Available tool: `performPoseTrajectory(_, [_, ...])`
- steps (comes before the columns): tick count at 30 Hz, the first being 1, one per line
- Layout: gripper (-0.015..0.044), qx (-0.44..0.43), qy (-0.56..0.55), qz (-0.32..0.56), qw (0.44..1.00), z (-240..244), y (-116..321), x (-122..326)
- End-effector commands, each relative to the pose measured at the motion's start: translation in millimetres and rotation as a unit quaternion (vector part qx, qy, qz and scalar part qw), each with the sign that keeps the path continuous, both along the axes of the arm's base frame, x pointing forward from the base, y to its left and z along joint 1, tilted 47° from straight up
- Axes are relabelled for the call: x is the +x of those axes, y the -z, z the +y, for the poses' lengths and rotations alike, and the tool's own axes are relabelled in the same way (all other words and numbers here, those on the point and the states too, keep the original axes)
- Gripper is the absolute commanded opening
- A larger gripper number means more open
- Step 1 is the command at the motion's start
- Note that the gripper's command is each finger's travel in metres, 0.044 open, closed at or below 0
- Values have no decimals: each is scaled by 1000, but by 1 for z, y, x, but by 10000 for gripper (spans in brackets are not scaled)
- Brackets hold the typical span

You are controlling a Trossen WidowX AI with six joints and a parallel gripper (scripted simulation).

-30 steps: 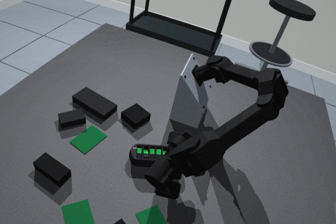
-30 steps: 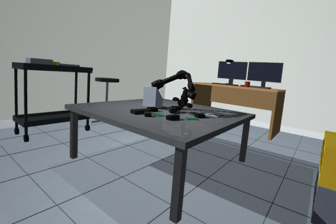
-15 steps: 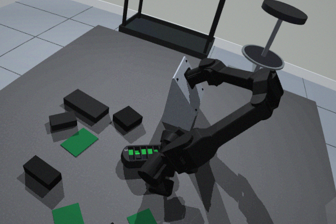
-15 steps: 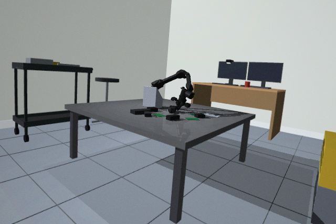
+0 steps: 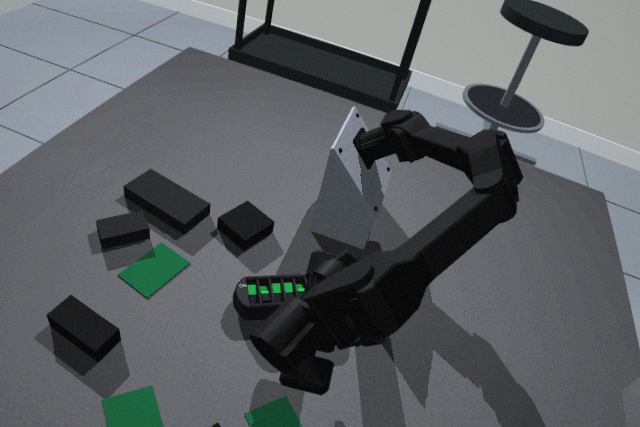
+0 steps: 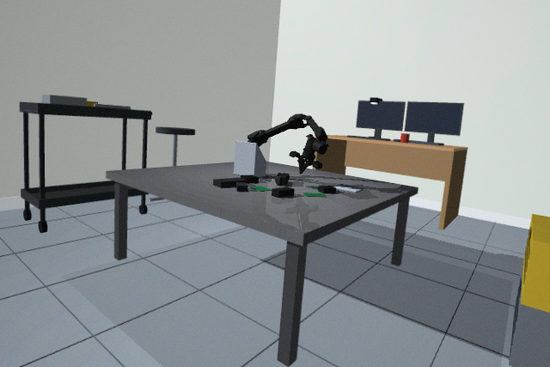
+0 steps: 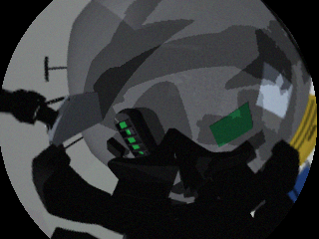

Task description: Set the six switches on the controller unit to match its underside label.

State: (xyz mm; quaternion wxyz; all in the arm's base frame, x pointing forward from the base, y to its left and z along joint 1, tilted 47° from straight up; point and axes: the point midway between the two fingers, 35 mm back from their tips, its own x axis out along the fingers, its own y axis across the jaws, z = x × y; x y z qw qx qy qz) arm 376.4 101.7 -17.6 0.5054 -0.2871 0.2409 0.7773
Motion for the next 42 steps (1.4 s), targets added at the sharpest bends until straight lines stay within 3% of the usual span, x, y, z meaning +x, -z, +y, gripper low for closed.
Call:
performPoseTrajectory(1, [0,-1,-14,-4,1000,0,0,-2])
performPoseTrajectory(11, [0,6,-126,-121,985,-2,-1,-50])
performPoseTrajectory(21, [0,8,-140,-137,981,-1,-2,-55])
performPoseTrajectory(28, [0,12,-130,-137,982,-4,-3,-56])
performPoseTrajectory(42, [0,63,-38,-226,971,-50,7,-112])
